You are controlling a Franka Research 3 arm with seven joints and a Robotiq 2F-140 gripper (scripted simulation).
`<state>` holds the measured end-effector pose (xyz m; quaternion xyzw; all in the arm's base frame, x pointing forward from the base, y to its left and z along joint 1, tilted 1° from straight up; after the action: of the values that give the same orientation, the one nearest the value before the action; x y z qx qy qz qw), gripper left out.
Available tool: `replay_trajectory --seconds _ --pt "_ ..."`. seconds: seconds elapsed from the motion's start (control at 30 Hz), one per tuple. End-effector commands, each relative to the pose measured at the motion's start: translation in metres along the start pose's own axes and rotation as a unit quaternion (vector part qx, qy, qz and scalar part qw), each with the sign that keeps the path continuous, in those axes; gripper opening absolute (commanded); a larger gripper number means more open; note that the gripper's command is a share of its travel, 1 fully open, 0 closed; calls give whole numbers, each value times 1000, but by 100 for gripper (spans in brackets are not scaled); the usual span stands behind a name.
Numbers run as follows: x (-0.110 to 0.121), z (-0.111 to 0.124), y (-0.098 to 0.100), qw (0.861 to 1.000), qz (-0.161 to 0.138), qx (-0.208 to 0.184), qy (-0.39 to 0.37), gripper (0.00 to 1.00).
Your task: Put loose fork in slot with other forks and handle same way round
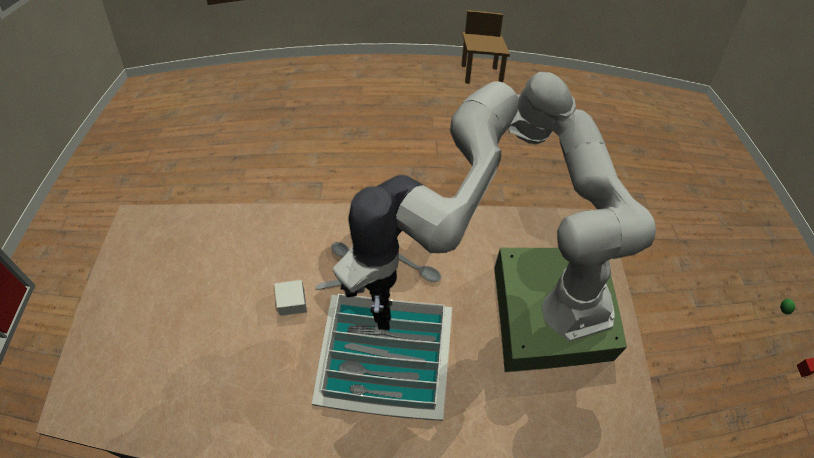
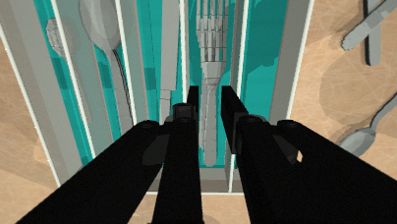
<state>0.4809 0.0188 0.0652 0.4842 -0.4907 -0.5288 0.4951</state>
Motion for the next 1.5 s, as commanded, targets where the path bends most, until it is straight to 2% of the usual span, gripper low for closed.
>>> replay_trajectory --seconds 0.0,0.33,0.7,0.73,1.47 --pt "2 6 8 1000 3 -9 4 22" --pt "2 8 44 1000 3 -9 4 22" --pt "2 8 51 1000 3 -9 4 22" --pt "2 8 51 1000 3 -9 4 100" --pt "2 8 51 1000 3 -9 4 100"
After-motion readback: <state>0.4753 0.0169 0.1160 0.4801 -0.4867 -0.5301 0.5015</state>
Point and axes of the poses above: the point where the finger pads meet when closed, its own y axis back along the fingers, its own x axis across the jaws, z = x × y, the point moved 3 cm from there along y, back along the fingers, and after that the axes turned 4 degrees about y, right-handed, at the moved point
